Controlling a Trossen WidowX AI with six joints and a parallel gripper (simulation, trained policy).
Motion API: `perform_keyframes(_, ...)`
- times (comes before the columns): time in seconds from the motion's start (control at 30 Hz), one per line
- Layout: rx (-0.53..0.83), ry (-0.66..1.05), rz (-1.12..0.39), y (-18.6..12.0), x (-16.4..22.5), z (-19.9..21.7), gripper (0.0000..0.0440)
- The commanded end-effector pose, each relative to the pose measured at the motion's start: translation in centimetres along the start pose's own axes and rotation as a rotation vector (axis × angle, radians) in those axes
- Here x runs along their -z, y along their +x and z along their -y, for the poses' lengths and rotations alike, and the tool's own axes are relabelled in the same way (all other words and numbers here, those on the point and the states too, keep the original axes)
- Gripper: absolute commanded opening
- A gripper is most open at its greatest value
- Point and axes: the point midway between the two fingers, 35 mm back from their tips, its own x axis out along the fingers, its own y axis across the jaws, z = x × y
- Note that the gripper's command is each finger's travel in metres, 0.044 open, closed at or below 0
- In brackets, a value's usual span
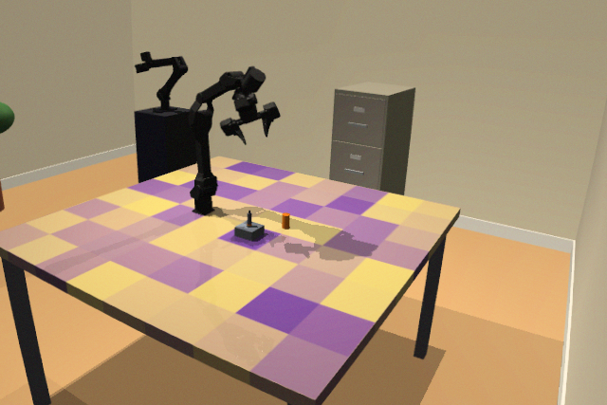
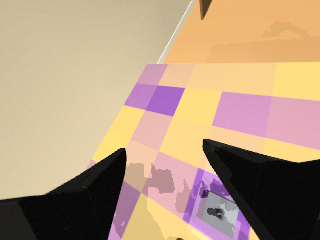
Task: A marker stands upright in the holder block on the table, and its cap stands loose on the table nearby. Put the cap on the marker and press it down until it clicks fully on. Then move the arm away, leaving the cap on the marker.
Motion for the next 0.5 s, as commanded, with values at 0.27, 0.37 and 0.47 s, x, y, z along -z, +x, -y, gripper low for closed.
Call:
perform_keyframes(0.27, 0.053, 0.011, -0.094, 2.6, 3.1, -1.1, 0.0329)
perform_keyframes(0.37, 0.066, 0.014, -0.117, 3.2, 3.9, -1.4, 0.0329)
perform_keyframes(0.47, 0.078, 0.017, -0.139, 3.8, 4.7, -1.7, 0.0329)
